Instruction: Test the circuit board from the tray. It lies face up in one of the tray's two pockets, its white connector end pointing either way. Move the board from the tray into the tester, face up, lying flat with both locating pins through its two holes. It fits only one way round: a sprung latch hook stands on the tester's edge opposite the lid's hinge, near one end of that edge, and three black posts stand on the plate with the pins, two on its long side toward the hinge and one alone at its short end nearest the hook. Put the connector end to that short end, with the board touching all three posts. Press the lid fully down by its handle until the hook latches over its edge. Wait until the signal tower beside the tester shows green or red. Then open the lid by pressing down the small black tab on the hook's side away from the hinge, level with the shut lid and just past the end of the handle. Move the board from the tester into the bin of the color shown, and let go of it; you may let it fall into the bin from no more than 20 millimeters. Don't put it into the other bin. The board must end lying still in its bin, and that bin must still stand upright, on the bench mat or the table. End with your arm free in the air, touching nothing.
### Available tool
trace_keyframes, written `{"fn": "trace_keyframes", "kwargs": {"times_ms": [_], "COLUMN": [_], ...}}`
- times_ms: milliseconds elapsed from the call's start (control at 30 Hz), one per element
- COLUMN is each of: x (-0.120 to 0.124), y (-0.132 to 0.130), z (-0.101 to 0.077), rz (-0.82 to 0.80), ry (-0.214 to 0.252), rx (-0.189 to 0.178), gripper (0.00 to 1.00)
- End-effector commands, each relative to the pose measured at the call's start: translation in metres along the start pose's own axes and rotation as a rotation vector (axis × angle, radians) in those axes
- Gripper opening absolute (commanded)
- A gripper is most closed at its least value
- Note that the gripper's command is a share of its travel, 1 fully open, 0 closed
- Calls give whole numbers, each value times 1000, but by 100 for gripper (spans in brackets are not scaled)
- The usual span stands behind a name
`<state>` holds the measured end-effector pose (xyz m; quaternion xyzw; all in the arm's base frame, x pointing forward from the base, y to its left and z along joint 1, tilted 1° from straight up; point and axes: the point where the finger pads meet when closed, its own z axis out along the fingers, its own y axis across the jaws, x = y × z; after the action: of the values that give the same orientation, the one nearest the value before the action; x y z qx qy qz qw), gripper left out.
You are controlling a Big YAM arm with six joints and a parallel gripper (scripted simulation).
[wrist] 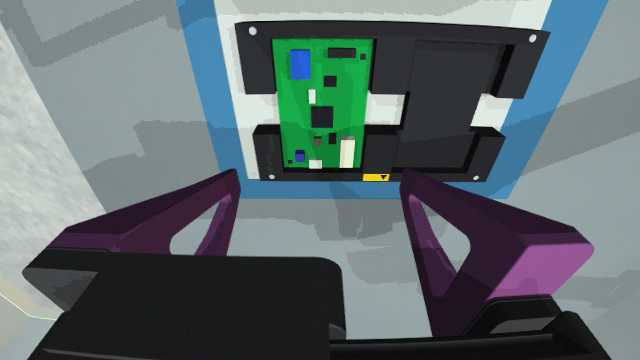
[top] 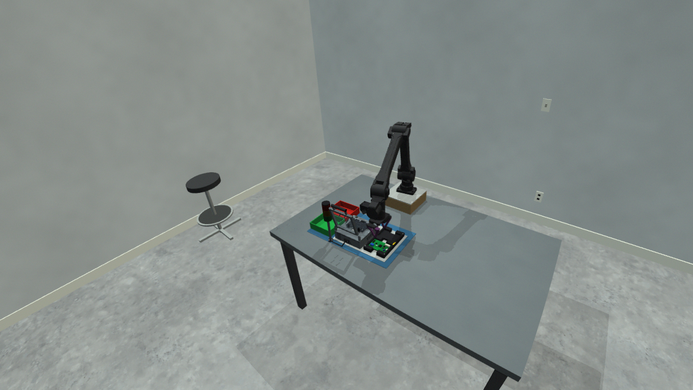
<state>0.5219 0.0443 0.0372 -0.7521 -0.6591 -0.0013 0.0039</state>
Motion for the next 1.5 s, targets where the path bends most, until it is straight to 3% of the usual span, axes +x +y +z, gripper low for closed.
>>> {"fn": "trace_keyframes", "kwargs": {"times_ms": [0,1467], "x": [-1,-7], "y": [3,3], "z": [3,4], "rz": [-11,-3], "ry": [-4,-4], "rx": [7,6], "gripper": [92,92]}}
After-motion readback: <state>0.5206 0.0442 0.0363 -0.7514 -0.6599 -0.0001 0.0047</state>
